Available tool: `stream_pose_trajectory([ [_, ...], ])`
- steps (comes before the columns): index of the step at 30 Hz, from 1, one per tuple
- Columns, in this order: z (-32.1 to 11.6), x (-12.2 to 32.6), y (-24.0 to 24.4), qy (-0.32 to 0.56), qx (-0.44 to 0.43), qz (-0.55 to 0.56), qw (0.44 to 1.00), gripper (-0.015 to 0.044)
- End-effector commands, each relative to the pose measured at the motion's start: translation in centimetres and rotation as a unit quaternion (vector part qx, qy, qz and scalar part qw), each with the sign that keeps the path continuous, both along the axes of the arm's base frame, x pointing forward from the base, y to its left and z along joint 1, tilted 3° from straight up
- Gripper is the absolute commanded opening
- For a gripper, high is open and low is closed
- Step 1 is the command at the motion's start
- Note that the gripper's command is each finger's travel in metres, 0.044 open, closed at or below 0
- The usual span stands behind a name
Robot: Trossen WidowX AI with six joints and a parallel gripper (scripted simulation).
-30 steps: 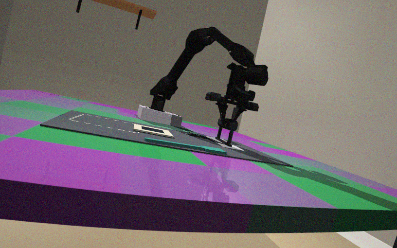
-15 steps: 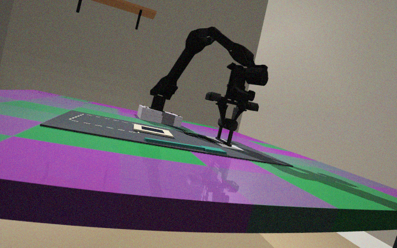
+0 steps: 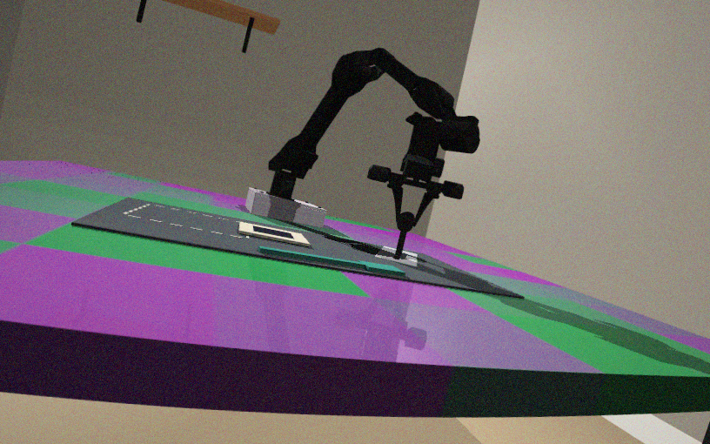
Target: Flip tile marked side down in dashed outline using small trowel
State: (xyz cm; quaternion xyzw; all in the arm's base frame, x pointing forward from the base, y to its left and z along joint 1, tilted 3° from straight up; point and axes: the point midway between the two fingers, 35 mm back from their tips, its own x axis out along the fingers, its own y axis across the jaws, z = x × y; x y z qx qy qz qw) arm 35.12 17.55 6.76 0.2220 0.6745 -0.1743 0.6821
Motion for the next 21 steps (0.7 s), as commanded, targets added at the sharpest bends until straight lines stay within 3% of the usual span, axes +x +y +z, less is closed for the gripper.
stream_pose_trajectory([
  [1,-0.01,0.01,-0.01,0.004,0.002,-0.065,0.998,0.0130],
  [21,-0.01,0.01,-0.02,0.022,0.010,-0.350,0.937,0.0130],
])
